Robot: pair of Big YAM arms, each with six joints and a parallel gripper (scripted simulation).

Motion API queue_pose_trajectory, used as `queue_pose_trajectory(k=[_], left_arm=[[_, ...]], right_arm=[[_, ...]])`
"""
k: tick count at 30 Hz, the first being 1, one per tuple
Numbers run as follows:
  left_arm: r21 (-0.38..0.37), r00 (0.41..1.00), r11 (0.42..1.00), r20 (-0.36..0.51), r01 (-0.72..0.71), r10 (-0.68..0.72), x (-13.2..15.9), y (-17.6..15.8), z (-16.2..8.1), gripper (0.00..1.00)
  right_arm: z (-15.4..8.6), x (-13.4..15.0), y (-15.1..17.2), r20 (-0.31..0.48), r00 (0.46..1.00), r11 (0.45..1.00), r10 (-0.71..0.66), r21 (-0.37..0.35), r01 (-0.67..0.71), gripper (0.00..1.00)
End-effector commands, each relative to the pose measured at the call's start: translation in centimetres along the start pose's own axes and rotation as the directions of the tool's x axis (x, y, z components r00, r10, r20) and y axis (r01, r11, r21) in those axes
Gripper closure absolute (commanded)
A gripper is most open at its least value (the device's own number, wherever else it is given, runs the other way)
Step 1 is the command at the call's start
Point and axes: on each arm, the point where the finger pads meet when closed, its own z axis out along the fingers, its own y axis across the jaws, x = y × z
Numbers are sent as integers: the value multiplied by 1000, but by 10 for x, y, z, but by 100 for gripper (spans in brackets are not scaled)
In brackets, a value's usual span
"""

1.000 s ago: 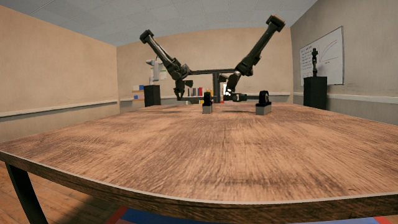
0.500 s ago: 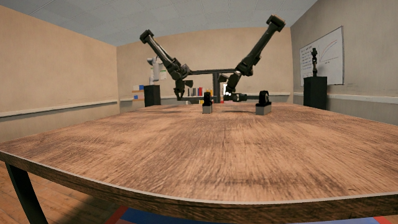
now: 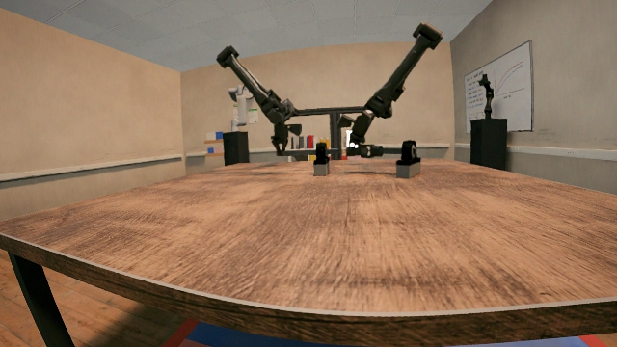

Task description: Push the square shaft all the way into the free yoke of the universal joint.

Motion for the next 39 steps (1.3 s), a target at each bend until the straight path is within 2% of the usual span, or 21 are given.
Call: queue_pose_trajectory(k=[1,39], left_arm=[[-23,1000,1000,20,20,-20,-5,10,-4,46],[-23,1000,1000,20,20,-20,-5,10,-4,46]], right_arm=[[-3,-15,-1,18,1000,1000,-3,7,3,81],[-3,-44,1,19,1000,1000,-8,2,8,81]])
